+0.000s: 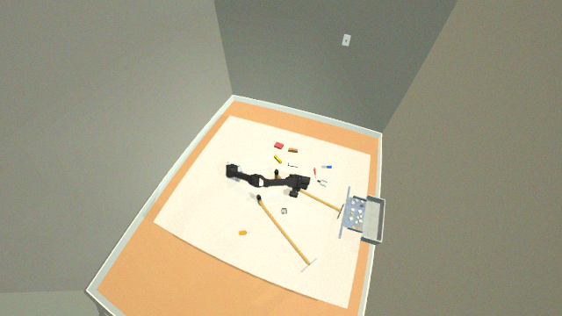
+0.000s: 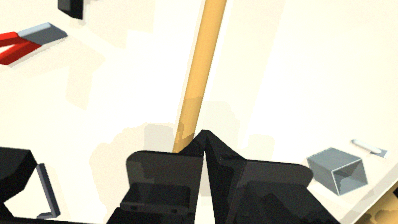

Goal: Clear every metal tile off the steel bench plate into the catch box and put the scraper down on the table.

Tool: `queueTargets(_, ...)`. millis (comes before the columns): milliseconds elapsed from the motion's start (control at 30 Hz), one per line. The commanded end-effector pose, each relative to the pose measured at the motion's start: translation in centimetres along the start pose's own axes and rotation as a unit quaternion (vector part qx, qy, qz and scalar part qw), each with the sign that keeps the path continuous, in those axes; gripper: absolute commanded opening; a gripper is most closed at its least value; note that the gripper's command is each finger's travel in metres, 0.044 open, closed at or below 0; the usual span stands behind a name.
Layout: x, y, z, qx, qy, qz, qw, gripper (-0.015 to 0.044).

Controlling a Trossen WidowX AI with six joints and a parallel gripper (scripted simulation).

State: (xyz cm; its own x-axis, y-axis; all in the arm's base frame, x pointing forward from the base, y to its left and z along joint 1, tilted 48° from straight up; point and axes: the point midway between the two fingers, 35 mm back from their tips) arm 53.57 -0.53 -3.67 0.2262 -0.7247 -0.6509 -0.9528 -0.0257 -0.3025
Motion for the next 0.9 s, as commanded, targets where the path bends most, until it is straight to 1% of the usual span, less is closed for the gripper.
queueTargets(0,-2.0,-0.5,0.2,0.000,-0.001,-0.006,1.000,0.0000)
queueTargets(200,-3.6,-0.7,0.2,0.000,0.000,-0.006,1.000,0.0000)
queueTargets(867,-3.2,-0.6,0.2,0.000,-0.002,-0.003,1.000,0.0000)
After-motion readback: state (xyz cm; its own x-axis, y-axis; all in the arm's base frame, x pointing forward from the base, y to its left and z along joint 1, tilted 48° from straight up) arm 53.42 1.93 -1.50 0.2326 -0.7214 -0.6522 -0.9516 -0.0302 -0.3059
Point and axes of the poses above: the point midway between the two fingers, 35 mm back from their tips, its own x axis out along the fingers, its own z axis across the jaws, y = z × x, and after that the axes turned 9 degrees about x, right-handed
